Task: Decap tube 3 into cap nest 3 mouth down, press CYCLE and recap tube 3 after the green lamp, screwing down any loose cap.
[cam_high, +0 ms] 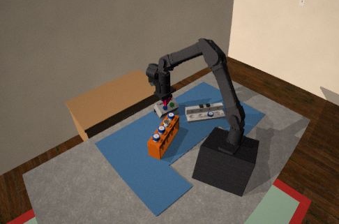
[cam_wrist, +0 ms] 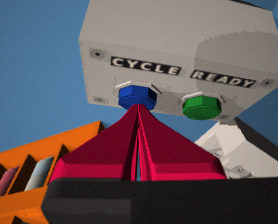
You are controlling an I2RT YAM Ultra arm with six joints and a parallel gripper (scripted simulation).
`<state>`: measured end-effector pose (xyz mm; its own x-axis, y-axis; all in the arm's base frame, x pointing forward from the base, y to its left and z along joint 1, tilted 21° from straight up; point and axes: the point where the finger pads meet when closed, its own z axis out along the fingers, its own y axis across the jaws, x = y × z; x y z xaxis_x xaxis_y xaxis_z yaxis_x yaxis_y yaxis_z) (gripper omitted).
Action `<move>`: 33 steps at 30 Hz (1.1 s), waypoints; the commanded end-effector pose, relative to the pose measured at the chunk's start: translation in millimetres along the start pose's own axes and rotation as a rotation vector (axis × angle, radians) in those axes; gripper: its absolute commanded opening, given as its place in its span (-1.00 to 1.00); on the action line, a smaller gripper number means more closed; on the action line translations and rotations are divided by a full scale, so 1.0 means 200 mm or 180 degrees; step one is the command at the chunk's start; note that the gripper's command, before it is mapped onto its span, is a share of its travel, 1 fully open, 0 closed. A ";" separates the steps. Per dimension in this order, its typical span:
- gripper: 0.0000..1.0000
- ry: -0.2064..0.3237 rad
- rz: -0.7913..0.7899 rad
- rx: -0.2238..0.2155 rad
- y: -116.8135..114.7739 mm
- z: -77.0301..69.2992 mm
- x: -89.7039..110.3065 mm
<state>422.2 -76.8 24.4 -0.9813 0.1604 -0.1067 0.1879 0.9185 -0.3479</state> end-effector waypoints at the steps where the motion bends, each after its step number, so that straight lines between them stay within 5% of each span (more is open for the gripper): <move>1: -1.00 -0.0050 -0.0005 -0.0007 0.00 -0.02 -0.02; 33: -1.00 -0.0050 -0.0005 -0.0007 0.00 0.04 -0.02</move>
<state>421.5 -80.6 14.3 -0.9820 0.1587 -0.1024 0.1848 0.9189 -0.3485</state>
